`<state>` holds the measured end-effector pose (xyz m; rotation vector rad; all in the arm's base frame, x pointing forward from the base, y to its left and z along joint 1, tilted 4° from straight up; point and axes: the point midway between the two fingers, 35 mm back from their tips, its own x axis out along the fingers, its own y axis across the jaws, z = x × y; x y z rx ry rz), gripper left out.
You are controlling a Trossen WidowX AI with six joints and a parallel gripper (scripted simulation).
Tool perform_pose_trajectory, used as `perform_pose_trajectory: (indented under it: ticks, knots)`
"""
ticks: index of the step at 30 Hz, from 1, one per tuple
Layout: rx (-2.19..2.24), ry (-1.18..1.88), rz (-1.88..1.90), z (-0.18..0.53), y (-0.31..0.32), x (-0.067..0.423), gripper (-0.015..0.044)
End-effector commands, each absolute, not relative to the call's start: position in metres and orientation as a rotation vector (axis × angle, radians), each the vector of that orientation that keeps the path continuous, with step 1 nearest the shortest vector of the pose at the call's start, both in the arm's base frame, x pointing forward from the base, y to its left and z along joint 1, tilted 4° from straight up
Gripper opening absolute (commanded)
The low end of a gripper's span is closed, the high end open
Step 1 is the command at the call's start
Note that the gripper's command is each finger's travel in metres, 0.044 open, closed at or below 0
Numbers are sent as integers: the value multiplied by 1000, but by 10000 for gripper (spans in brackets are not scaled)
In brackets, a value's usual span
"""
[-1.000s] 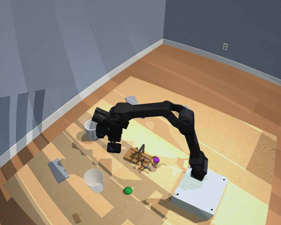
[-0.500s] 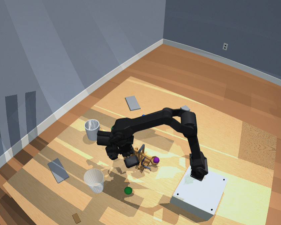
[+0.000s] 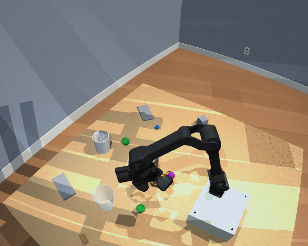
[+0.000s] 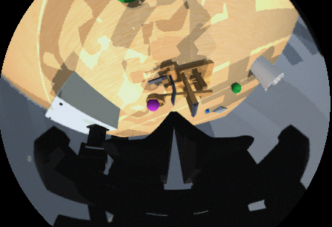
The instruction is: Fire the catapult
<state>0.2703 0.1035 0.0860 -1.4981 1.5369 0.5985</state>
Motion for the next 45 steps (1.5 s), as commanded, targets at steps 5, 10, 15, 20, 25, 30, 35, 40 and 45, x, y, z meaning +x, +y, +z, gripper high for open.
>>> perform_pose_trajectory:
  ticks: [5,10,15,20,25,30,35,40,45]
  knots:
    - [-1773,1601,707,84,92,235,0]
    - [-1824,1610,727,84,90,230,0]
    - [-1824,1610,727,83,90,230,0]
    - [-1824,1610,726,76,91,232,0]
    - [-1824,1610,726,68,92,233,0]
    - [-1824,1610,726,59,93,234,0]
    - [-1824,1610,726,51,94,235,0]
    - [-1824,1610,726,43,94,236,0]
    - [-1824,1610,726,35,94,237,0]
